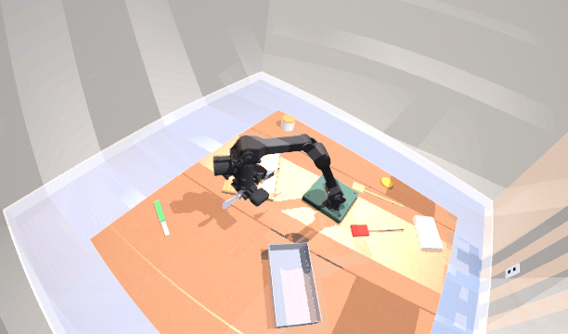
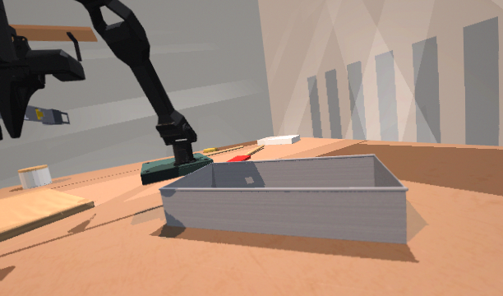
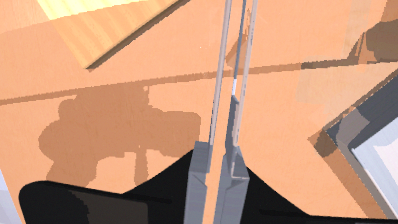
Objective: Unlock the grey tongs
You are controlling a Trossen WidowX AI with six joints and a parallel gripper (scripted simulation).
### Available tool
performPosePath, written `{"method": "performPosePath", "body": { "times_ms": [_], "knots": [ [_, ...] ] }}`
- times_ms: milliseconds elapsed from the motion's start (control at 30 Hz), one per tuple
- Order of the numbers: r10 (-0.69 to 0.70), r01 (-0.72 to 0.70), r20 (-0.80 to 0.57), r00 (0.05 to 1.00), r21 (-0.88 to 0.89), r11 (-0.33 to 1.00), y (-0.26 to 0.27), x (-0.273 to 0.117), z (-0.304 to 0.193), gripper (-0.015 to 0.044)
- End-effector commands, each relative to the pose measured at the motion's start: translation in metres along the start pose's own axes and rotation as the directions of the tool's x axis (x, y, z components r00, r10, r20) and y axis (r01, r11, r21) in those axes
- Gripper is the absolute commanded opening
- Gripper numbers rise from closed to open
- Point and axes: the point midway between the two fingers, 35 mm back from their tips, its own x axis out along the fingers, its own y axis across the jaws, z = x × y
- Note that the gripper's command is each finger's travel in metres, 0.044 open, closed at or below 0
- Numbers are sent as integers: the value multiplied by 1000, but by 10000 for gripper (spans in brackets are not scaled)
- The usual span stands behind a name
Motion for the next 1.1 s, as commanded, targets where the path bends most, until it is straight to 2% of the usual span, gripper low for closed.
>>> {"method": "performPosePath", "body": {
  "times_ms": [0,367,1067],
  "knots": [
    [0,1,-3,1000,83,997,4,-1,2,-150],
    [1,-1,-3,1000,26,1000,24,-1,18,-150],
    [12,-8,11,1000,-305,952,117,-1,124,-150]
  ]
}}
